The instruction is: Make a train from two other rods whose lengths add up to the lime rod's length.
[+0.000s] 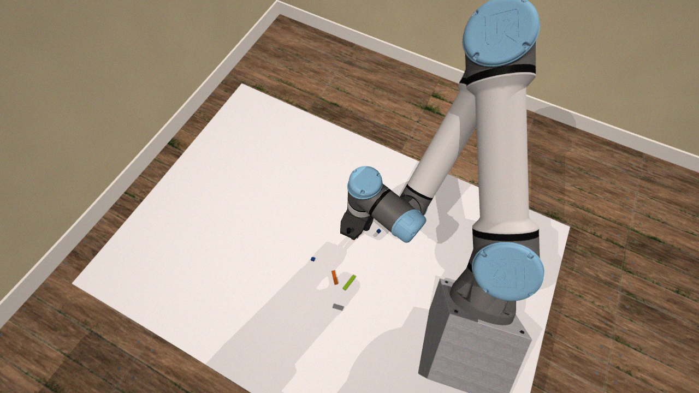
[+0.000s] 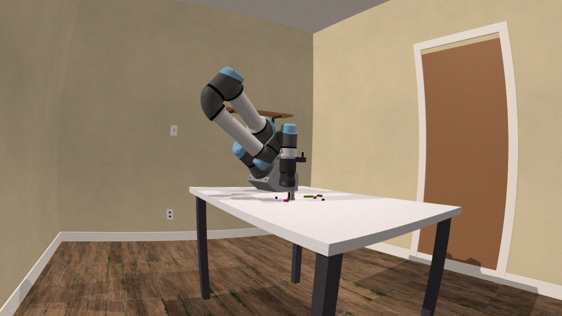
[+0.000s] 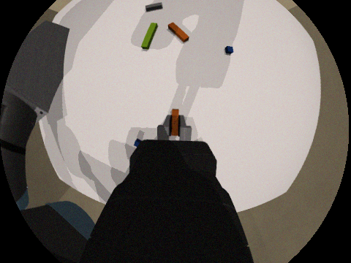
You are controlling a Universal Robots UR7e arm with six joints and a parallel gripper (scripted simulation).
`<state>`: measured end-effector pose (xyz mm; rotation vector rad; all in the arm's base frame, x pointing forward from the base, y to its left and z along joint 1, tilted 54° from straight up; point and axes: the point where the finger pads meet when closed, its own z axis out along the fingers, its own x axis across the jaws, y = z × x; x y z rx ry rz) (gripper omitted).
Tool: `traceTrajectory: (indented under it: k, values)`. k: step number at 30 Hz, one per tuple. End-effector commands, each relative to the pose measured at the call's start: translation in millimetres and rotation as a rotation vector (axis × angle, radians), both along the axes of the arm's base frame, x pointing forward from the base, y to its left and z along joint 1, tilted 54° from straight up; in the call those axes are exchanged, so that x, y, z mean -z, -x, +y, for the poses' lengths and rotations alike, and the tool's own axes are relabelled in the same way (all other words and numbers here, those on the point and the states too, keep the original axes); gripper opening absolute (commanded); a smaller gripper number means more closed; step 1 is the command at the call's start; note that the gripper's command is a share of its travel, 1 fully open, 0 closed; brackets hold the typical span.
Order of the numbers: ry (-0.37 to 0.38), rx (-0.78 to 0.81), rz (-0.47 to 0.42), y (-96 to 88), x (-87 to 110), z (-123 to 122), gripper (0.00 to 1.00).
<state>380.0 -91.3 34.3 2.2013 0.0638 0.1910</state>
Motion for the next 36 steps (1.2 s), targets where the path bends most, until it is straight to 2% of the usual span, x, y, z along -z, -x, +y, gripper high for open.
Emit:
traceTrajectory:
  k: [1, 36]
  values:
    - [0.000, -0.001, -0.001, -0.2, -0.2, 0.2, 0.24]
    - [0.000, -0.001, -0.001, 0.7, -3.2, 4.3, 0.24]
